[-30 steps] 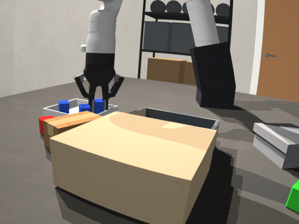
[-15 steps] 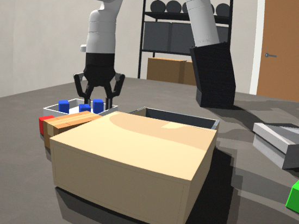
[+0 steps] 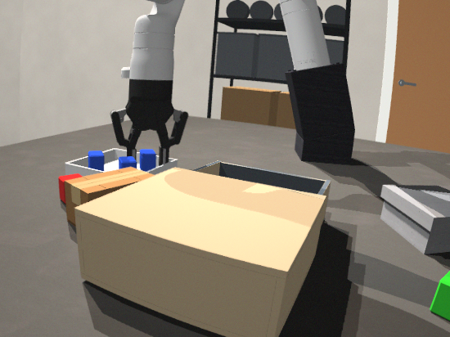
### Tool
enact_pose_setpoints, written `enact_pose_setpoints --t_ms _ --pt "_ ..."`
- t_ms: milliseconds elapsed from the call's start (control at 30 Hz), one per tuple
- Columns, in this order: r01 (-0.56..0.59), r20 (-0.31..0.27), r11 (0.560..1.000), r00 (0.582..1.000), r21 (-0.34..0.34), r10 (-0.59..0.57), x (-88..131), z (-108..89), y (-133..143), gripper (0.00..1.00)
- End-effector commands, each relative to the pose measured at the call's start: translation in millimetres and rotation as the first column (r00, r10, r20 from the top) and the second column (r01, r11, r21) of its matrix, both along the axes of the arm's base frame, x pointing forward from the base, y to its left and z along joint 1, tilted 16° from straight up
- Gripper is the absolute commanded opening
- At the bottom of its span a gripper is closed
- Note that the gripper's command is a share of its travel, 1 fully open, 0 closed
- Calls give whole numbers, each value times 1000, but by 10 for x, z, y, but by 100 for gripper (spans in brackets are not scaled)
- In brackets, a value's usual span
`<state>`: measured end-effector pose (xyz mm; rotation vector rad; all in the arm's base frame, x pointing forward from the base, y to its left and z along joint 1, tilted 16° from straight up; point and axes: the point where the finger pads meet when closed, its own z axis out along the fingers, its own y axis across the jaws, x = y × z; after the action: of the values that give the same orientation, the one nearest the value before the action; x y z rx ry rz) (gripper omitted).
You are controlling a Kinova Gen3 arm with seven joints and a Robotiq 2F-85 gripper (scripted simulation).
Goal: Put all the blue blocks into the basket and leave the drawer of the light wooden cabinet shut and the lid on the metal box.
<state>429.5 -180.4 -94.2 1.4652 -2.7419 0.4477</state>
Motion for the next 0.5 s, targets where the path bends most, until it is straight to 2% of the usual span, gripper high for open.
enact_pose_setpoints --t_ms 0,467 --pt "0 1 1000 1000 0 0 5 6 2 56" --pt "0 1 1000 1000 0 0 2 31 8 56"
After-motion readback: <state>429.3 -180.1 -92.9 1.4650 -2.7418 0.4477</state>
